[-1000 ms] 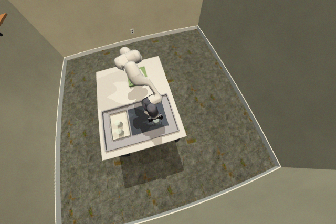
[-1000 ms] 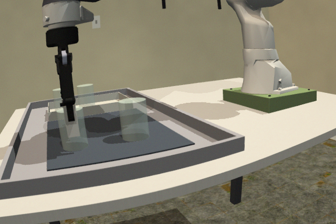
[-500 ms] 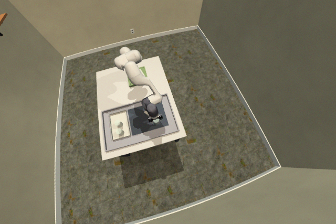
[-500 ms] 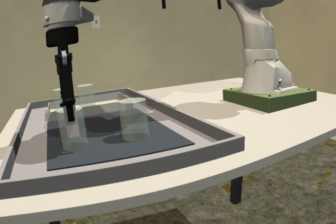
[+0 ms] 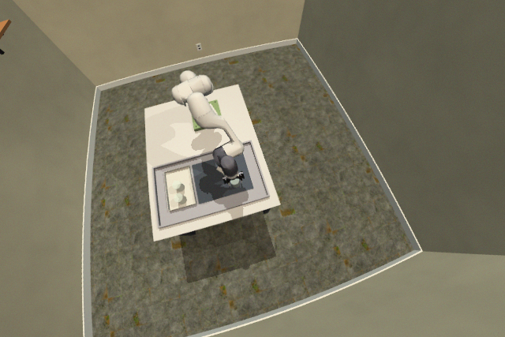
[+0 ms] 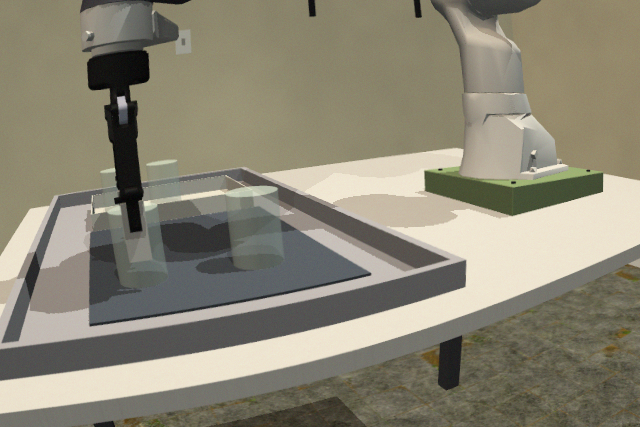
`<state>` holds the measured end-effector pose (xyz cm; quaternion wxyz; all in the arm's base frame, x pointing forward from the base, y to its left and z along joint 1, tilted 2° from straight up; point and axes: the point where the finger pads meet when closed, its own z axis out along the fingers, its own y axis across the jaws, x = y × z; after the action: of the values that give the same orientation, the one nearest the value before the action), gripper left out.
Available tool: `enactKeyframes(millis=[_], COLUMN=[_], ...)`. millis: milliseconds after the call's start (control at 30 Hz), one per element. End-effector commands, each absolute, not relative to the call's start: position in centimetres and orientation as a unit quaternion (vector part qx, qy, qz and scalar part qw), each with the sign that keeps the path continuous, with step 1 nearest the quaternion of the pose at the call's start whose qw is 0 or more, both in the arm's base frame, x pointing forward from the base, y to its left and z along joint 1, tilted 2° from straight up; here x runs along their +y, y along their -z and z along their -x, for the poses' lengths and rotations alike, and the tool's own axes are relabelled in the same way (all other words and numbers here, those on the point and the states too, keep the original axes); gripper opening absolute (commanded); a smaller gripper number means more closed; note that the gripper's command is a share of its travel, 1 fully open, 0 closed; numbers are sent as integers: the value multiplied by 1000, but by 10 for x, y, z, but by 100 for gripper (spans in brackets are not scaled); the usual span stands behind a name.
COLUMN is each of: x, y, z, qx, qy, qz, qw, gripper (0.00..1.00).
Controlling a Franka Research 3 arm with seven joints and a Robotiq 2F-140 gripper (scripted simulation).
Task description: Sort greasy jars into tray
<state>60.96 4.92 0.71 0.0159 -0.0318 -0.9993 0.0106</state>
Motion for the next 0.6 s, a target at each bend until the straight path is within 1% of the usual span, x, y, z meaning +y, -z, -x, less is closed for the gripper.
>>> enactKeyframes(millis=[0,367,400,567], x=[49,49,49,49], y=[-6,-6,-6,-6], z=[-610,-610,-610,-610], qx=[-999,-999,-999,-999], qy=[-12,-12,-12,-12], qz=[33,33,33,33], qw=[15,15,15,15], gripper=[54,54,51,51])
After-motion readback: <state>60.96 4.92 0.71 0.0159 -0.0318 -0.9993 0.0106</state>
